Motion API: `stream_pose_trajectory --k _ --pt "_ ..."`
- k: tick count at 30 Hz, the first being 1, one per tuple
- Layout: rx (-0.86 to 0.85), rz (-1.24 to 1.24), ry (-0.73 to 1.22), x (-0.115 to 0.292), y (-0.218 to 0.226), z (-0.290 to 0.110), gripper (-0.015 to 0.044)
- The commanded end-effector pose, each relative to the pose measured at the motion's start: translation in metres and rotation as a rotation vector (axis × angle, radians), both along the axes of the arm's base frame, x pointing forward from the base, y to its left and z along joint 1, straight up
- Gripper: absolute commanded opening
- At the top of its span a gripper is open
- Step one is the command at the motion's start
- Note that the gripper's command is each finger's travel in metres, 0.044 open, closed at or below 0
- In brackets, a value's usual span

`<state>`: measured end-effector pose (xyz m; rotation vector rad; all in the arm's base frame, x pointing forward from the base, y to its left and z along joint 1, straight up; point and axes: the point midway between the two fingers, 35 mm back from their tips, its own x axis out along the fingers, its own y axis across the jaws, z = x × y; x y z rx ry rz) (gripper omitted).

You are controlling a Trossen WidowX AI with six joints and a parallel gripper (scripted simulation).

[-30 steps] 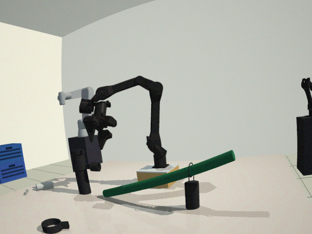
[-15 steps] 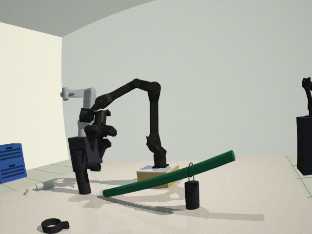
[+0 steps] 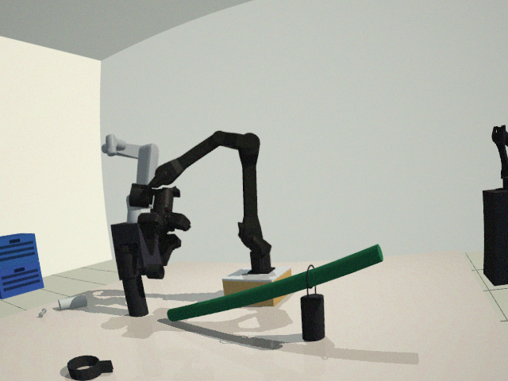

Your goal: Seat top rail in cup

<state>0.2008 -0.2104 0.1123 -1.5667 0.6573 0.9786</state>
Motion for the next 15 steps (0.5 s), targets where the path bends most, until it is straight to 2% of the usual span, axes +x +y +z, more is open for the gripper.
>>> stream_pose_trajectory --k 1,15 --pt "0.016 -0.003 0.008 0.004 0.002 -0.011 0.044" --pt "0.017 -0.003 0.007 0.015 0.004 -0.031 0.044"
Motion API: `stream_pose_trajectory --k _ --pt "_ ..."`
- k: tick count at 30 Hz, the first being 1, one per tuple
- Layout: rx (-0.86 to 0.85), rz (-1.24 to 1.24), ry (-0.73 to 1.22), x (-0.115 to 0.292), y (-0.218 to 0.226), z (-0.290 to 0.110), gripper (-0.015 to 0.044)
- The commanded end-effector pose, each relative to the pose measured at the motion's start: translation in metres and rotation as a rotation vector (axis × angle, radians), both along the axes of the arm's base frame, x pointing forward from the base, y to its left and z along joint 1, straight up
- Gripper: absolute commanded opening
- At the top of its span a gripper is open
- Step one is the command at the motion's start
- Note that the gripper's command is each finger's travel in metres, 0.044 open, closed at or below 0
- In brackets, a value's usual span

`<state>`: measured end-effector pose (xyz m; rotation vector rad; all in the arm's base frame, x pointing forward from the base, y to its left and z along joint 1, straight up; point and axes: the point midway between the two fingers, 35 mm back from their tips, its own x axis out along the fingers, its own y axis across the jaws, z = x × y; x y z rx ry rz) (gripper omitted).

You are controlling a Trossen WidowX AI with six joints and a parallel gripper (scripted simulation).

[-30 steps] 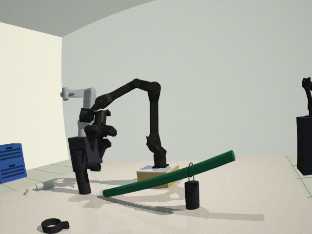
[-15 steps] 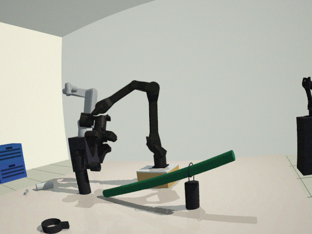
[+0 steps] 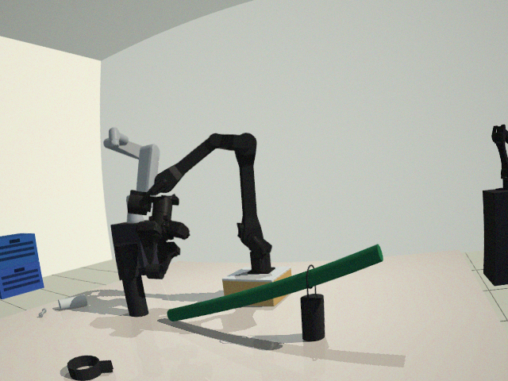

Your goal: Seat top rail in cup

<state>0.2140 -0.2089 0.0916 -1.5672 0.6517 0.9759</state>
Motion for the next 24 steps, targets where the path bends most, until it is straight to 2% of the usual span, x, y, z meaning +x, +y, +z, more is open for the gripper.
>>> stream_pose_trajectory --k 1,24 --pt "0.014 -0.005 0.012 0.003 0.002 -0.012 0.044" --pt "0.015 -0.005 0.01 0.016 0.008 -0.036 0.044"
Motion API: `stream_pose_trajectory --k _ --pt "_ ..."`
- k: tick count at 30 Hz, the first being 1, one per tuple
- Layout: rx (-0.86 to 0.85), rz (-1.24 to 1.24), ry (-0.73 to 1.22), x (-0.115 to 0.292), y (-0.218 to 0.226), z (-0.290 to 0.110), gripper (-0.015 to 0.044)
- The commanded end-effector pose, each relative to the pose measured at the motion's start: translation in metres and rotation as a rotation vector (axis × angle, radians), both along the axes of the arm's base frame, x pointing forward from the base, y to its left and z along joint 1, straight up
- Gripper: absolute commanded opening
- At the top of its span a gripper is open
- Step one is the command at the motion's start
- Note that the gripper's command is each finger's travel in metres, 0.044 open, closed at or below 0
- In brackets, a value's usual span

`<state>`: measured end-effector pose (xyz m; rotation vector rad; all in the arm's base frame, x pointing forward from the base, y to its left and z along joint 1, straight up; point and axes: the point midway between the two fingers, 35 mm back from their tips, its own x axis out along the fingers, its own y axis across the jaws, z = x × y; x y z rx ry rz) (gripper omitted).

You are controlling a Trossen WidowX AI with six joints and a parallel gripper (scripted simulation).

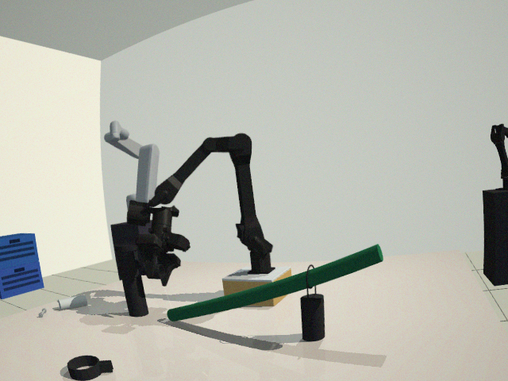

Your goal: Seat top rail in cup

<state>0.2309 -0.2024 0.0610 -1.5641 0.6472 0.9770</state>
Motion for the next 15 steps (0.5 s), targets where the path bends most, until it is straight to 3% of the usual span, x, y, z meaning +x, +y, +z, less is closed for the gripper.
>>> stream_pose_trajectory --k 1,15 --pt "0.011 -0.006 0.011 -0.0004 0.0013 -0.0053 0.044" --pt "0.011 -0.006 0.011 -0.0004 0.0013 -0.0053 0.0072"
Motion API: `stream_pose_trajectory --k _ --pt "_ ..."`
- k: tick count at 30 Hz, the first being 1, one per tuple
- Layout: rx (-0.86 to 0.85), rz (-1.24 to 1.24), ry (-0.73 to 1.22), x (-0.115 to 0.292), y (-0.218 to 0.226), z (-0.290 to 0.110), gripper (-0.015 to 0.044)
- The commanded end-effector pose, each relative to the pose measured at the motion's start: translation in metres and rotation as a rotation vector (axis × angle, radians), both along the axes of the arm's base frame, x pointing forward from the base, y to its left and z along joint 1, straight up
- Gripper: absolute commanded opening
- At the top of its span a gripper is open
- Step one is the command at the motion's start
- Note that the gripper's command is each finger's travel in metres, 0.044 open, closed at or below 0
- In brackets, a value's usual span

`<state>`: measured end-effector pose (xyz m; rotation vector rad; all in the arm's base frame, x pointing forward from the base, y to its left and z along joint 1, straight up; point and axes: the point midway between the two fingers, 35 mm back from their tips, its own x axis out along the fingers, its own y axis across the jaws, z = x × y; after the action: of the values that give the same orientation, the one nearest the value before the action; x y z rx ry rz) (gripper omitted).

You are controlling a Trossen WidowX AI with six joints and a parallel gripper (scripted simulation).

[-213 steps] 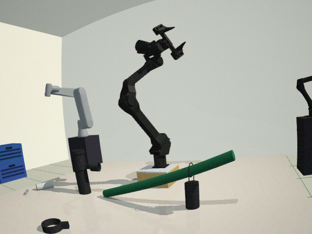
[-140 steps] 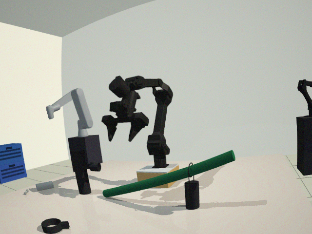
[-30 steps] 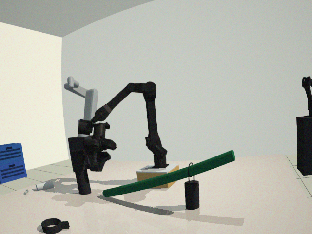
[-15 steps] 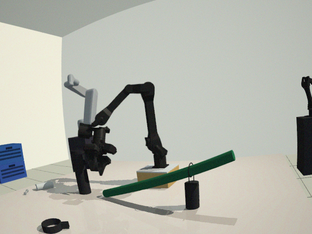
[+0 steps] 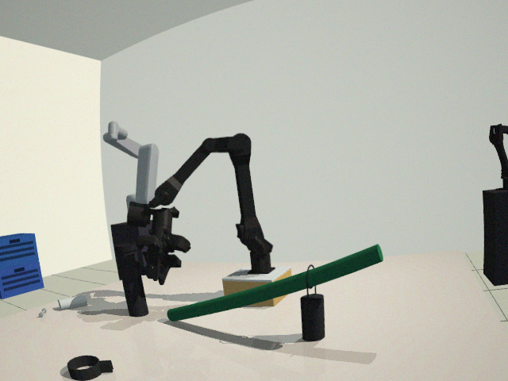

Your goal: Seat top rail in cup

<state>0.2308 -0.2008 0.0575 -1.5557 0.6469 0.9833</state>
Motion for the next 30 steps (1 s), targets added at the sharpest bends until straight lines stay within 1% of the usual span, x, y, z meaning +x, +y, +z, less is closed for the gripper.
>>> stream_pose_trajectory --k 1,2,4,5,30 --pt "0.003 -0.006 0.005 0.0 0.0 -0.002 0.0066" --pt "0.003 -0.006 0.005 0.0 0.0 -0.002 0.0059" --pt "0.004 -0.015 0.005 0.0 0.0 -0.002 0.0007" --pt "0.004 -0.022 0.005 0.001 0.0 -0.002 0.0" --pt "0.008 -0.215 0.0 0.019 0.002 -0.001 0.0"
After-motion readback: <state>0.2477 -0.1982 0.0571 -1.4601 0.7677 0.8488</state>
